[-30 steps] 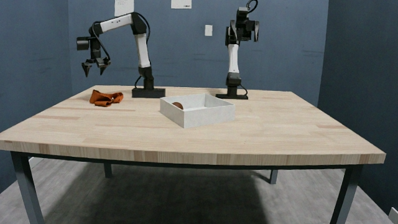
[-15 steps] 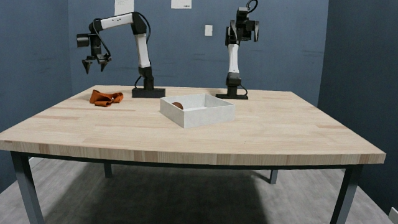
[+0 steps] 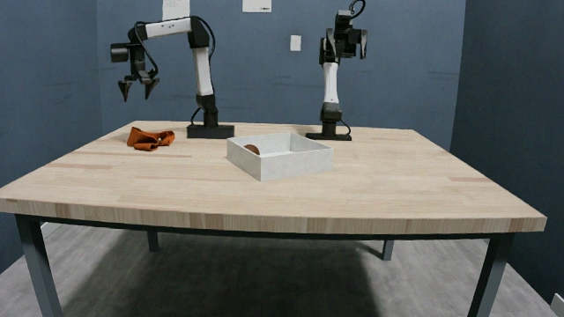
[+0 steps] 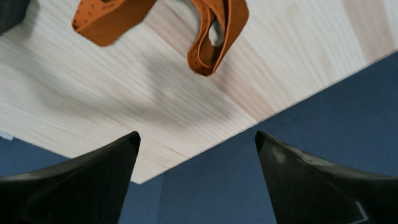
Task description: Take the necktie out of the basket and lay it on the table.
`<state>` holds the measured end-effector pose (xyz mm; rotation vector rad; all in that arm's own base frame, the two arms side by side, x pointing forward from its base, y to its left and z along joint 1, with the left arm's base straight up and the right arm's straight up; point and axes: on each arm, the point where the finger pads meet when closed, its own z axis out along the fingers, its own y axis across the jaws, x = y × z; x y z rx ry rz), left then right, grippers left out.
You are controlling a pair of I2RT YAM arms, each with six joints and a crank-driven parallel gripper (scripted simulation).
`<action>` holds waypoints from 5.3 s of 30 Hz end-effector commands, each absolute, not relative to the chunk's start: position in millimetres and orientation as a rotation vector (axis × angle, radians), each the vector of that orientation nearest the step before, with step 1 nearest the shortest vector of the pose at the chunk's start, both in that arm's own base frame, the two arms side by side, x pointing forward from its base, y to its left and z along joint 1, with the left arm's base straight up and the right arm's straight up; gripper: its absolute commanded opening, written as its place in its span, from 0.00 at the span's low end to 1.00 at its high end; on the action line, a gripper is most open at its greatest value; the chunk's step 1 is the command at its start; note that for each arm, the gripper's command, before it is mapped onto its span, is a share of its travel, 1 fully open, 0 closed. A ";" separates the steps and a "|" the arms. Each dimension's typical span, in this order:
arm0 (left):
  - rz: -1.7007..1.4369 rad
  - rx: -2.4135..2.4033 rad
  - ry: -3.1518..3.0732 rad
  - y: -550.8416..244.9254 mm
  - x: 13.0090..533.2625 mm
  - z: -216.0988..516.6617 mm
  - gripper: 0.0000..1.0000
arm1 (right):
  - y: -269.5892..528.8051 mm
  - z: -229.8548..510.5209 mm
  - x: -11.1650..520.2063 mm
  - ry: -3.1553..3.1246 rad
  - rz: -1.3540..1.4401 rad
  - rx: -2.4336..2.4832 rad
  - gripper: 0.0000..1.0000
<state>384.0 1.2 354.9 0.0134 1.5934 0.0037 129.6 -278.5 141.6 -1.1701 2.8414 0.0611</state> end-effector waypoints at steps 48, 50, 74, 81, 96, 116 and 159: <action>0.004 0.013 1.593 1.2 384.0 354.9 1.00 | -87.6 288.9 310.6 2.005 -0.031 -0.278 1.00; 0.004 0.013 1.593 1.2 384.0 354.9 1.00 | -79.1 294.7 318.4 1.965 -0.032 -0.245 1.00; 0.004 0.013 1.593 1.2 384.0 354.9 1.00 | -13.5 339.6 378.4 1.640 -0.034 -0.004 1.00; 0.004 0.013 1.593 1.2 384.0 354.9 1.00 | -8.6 343.3 382.4 1.614 -0.032 0.011 1.00; 0.004 0.013 1.593 1.2 384.0 354.9 1.00 | -8.1 343.3 383.1 1.612 -0.032 0.012 1.00; 0.004 0.013 1.593 1.2 384.0 354.9 1.00 | -8.1 344.0 383.3 1.609 -0.032 0.012 1.00; 0.004 0.013 1.596 1.2 384.1 447.6 1.00 | -8.1 345.2 383.5 1.604 -0.032 0.012 1.00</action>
